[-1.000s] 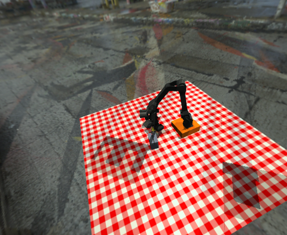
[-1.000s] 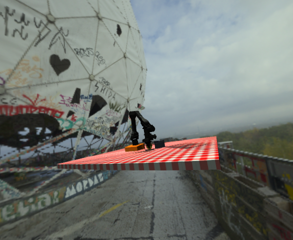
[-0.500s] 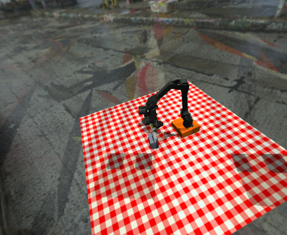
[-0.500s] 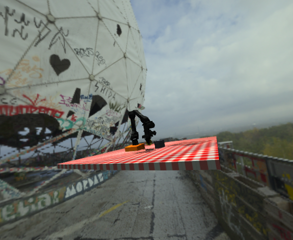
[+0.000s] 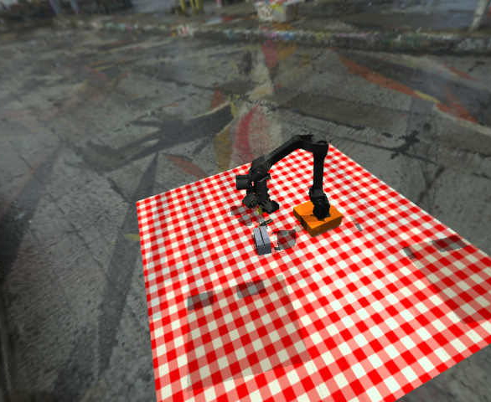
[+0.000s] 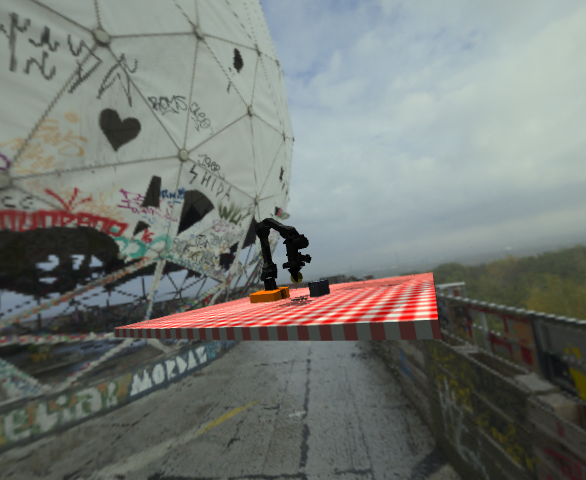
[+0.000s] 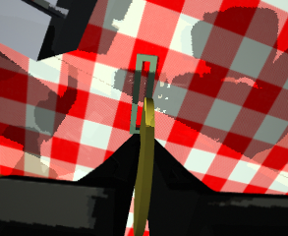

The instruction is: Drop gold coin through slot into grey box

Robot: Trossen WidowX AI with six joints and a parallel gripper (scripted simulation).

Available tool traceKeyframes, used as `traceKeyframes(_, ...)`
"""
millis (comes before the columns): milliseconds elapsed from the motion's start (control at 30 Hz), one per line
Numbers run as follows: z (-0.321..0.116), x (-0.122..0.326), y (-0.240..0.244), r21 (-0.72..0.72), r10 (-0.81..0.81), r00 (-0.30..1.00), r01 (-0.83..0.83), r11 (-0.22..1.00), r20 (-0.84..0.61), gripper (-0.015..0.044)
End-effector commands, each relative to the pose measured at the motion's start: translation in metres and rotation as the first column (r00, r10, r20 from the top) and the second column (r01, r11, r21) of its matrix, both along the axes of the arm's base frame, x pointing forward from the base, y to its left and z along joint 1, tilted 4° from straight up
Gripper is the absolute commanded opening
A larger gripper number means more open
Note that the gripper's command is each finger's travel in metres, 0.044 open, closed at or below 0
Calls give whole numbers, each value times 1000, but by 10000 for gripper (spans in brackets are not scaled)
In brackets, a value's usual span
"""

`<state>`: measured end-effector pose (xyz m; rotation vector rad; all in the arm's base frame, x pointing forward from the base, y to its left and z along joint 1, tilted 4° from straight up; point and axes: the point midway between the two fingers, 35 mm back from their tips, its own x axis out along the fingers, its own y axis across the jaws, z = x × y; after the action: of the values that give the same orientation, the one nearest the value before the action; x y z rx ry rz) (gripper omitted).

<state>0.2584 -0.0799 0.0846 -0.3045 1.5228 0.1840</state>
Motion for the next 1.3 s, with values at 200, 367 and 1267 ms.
traceKeyframes(200, 15, -1, 1, -12, 79, 997, -80, 997, -6, 0)
traceKeyframes(367, 15, 0, 1, -17, 248, 968, -249, 968, -21, 0)
traceKeyframes(1267, 16, 10, 0, -3, 911, 401, -915, 403, -99, 0)
